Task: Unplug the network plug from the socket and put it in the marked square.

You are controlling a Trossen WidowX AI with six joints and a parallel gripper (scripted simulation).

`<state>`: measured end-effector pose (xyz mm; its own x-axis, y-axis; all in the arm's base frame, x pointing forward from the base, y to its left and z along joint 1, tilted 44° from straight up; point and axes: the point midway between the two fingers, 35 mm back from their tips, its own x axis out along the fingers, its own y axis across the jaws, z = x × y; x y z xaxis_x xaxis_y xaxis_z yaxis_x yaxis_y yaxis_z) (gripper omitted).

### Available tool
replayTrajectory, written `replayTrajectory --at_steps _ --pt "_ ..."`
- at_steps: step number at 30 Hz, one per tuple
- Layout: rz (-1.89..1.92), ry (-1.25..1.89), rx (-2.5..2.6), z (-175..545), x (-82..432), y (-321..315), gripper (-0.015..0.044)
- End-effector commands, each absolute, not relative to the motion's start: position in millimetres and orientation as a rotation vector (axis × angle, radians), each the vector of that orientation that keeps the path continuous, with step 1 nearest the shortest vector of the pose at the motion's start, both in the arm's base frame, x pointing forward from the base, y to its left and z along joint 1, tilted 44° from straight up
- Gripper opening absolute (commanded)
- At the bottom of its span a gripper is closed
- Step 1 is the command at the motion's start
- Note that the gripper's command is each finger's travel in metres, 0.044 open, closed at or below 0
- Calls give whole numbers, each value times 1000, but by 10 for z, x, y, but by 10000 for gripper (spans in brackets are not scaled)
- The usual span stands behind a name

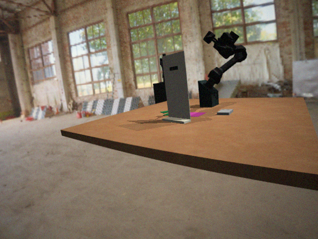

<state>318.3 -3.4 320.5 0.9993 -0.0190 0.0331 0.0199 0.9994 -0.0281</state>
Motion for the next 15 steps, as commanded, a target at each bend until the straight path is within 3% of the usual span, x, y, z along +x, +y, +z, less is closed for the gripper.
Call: replayTrajectory --at_steps 1,9,15 --pt "-19 -33 -23 3200 3186 -35 374" --pt "-1 -33 229 2966 3326 -80 164" --pt "14 -29 436 2768 3407 -123 156"
